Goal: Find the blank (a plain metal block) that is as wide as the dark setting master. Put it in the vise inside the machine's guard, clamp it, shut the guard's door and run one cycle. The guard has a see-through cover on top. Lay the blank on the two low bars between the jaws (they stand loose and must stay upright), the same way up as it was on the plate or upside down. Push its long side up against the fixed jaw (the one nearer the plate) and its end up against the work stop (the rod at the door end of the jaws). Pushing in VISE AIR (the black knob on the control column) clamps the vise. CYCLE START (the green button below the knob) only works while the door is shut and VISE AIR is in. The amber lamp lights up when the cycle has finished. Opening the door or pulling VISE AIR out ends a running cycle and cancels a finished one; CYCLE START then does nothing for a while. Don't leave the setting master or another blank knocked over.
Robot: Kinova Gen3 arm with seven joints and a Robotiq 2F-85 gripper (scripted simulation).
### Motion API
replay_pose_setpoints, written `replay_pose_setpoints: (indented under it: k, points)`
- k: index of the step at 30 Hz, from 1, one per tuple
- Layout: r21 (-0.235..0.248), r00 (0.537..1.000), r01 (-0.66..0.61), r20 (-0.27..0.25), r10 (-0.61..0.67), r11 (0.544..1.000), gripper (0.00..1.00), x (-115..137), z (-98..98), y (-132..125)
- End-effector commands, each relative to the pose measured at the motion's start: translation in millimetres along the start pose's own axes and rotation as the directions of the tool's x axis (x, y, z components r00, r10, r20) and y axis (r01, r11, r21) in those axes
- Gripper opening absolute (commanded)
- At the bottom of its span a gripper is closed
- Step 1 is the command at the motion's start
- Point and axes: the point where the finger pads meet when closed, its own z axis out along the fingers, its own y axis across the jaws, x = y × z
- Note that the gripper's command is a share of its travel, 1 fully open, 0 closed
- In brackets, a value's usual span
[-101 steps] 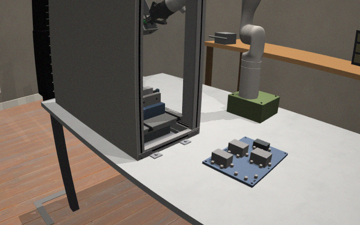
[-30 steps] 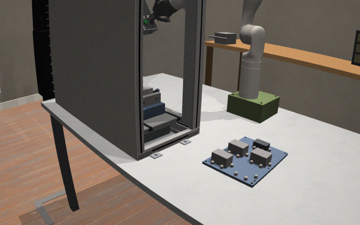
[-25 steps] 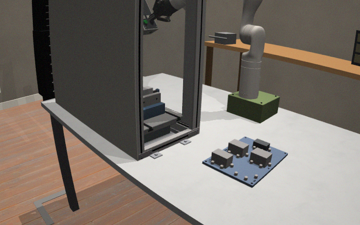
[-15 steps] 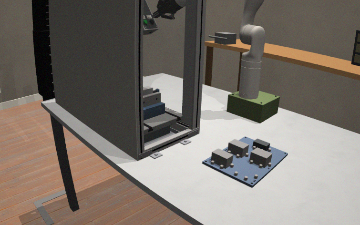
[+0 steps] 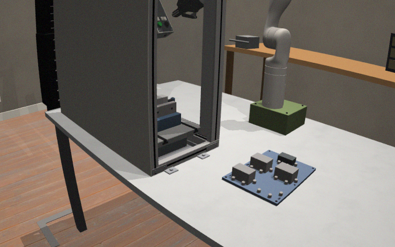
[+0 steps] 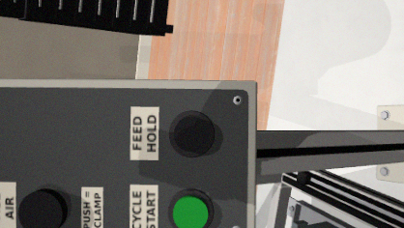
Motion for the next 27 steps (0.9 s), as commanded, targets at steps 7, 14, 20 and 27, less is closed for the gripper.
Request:
replay_pose_setpoints:
  k: [7, 14, 20, 27]
  points:
    - [0.003, 1.0, -0.001, 0.007, 0.001, 1.0, 0.1, -1.7, -5.4, -3.1]
    - [0.003, 1.0, -0.001, 0.008, 0.001, 1.0, 0.1, -1.8, -15.6, -3.0]
    - [0.003, 1.0, -0.001, 0.008, 0.001, 1.0, 0.1, -1.8, -15.6, -3.0]
    - [0.096, 1.0, -0.008, 0.004, 0.008, 0.995, 0.1, -5.2, -25.6, -22.9]
